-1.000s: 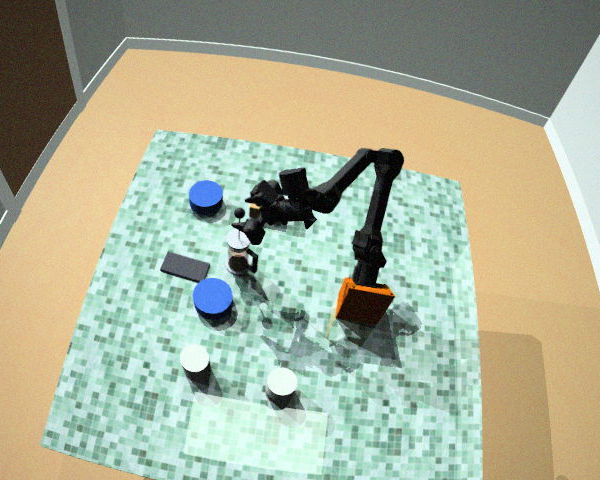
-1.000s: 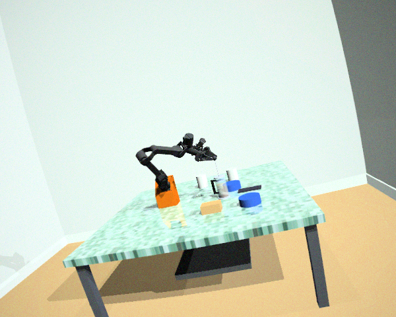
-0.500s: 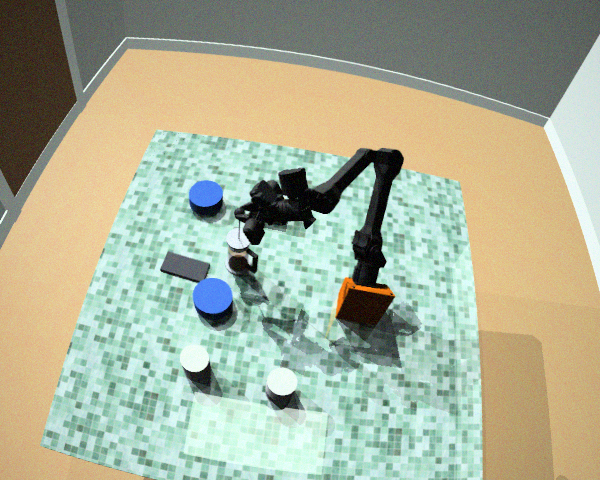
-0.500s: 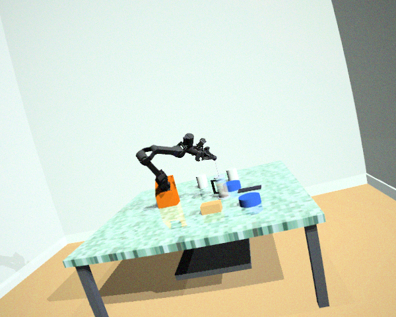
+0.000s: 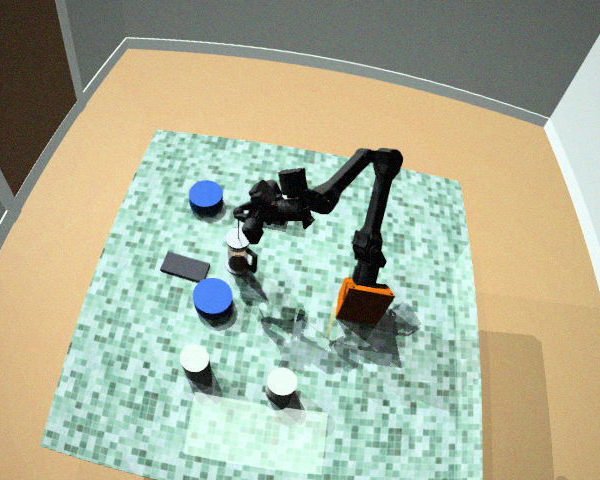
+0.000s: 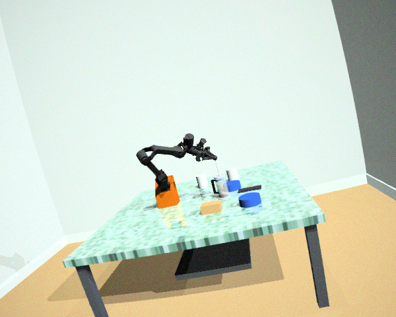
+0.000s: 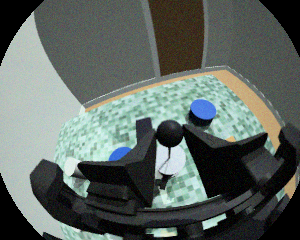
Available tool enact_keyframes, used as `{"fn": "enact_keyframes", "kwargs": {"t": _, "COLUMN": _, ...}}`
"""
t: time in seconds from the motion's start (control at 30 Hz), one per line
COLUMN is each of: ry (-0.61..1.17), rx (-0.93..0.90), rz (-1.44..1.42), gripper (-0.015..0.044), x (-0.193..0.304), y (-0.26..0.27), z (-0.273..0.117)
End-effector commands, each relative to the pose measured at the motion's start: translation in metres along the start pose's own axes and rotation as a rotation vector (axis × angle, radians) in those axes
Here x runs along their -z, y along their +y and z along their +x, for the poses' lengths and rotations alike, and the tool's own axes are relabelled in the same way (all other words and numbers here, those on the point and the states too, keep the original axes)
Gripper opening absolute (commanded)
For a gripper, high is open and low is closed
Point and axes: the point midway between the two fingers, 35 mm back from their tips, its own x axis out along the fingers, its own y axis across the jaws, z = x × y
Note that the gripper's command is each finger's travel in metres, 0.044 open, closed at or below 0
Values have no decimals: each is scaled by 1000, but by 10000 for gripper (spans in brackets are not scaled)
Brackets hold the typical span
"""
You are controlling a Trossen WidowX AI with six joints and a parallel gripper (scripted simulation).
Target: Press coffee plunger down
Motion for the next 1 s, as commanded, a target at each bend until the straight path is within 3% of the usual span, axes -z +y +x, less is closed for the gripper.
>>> {"fn": "enact_keyframes", "kwargs": {"t": 0.0, "ry": 7, "rx": -5, "rz": -5, "gripper": 122, "x": 8, "y": 2, "z": 5}}
{"fn": "enact_keyframes", "kwargs": {"t": 0.97, "ry": 9, "rx": -7, "rz": -4, "gripper": 122, "x": 45, "y": 5, "z": 35}}
